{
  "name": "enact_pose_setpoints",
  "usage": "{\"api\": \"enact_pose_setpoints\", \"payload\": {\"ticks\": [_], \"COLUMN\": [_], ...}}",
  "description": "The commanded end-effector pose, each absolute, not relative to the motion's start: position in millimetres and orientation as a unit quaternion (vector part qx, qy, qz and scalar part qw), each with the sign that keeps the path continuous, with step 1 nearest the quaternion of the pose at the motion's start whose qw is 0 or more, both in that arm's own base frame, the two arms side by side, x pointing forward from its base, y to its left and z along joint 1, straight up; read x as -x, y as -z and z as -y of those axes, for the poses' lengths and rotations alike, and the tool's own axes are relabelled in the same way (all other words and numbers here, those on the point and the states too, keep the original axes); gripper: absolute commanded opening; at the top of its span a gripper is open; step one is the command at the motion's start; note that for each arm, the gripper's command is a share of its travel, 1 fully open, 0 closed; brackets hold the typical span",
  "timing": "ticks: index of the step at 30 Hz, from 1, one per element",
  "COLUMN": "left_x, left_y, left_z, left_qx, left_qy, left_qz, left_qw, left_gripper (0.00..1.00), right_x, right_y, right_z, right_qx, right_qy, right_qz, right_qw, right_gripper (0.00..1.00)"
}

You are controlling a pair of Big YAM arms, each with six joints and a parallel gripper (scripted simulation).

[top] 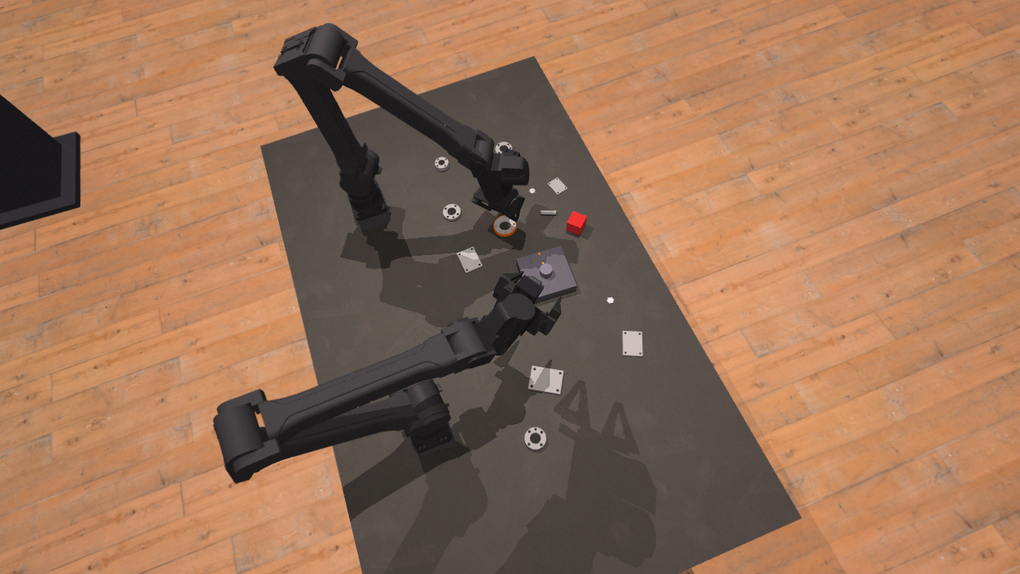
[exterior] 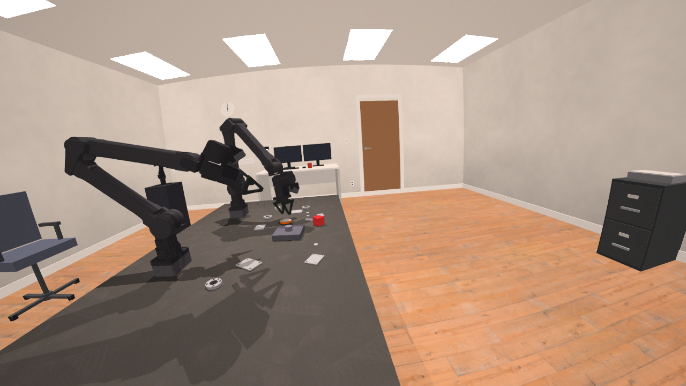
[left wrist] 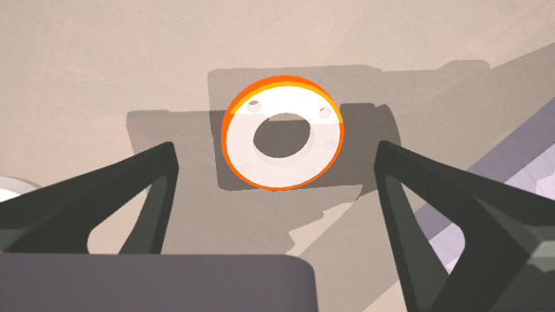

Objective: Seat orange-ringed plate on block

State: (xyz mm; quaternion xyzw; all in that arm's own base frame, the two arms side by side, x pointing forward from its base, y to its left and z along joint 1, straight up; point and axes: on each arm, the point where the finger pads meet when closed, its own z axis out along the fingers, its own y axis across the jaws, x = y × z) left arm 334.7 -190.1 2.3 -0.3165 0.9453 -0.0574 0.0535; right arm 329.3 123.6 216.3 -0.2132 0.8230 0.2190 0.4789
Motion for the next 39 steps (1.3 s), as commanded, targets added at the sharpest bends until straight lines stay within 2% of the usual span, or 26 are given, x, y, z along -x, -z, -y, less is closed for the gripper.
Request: {"api": "enact_pose_setpoints", "payload": {"ticks": [1,8,18,39], "left_x": [-349,-348,-338,-340], "left_y": [-5,2,7,28], "left_z": [194,194,209,206], "left_qx": [0.420,0.489,0.480,0.481], "left_qy": [0.043,0.016,0.001,0.001], "left_qz": [-0.906,-0.872,-0.877,-0.876], "left_qw": [0.037,0.016,0.000,0.000], "left_gripper": [0.89,0.89,0.89,0.89], "right_x": [-297,-250,-191,-186], "right_y": [-227,-231,-218,-233], "right_z": [-133,-148,-165,-167], "right_qx": [0.247,0.299,0.368,0.376], "right_qy": [-0.232,-0.270,-0.320,-0.326], "right_qz": [-0.796,-0.746,-0.670,-0.652], "right_qw": [0.501,0.531,0.560,0.572], "right_gripper": [1.00,1.00,1.00,1.00]}}
